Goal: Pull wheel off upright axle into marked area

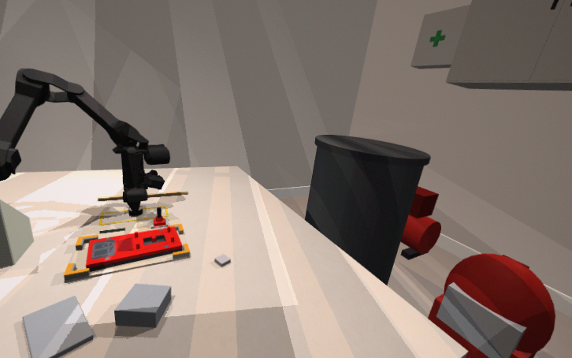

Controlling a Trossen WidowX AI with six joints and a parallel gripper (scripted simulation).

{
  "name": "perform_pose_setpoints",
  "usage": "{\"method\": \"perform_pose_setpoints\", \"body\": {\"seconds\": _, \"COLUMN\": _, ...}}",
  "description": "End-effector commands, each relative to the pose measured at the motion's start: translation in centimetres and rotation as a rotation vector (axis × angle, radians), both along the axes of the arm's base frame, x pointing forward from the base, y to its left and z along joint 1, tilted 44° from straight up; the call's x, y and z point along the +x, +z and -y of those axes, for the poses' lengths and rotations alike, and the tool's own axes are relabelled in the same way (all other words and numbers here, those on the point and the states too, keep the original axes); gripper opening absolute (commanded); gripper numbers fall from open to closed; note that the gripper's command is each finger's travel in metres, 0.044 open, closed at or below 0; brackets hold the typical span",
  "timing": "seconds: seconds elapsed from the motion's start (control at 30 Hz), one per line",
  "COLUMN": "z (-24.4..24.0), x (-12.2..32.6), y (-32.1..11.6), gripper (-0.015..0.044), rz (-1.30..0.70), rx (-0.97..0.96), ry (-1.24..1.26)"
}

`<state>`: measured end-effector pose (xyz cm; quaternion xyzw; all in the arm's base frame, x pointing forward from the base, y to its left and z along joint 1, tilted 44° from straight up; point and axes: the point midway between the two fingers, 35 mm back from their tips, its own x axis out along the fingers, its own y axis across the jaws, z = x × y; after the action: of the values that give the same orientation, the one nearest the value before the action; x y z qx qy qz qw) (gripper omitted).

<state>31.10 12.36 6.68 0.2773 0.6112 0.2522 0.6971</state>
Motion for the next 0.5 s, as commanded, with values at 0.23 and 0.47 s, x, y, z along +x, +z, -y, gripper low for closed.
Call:
{"method": "perform_pose_setpoints", "body": {"seconds": 0.23, "z": -0.28, "x": 0.06, "y": -0.29, "gripper": 0.0105, "rz": 0.002, "rx": 0.002, "ry": -0.003}}
{"method": "perform_pose_setpoints", "body": {"seconds": 0.47, "z": -0.11, "x": 0.06, "y": -0.13, "gripper": 0.0289, "rz": 0.001, "rx": 0.001, "ry": -0.003}}
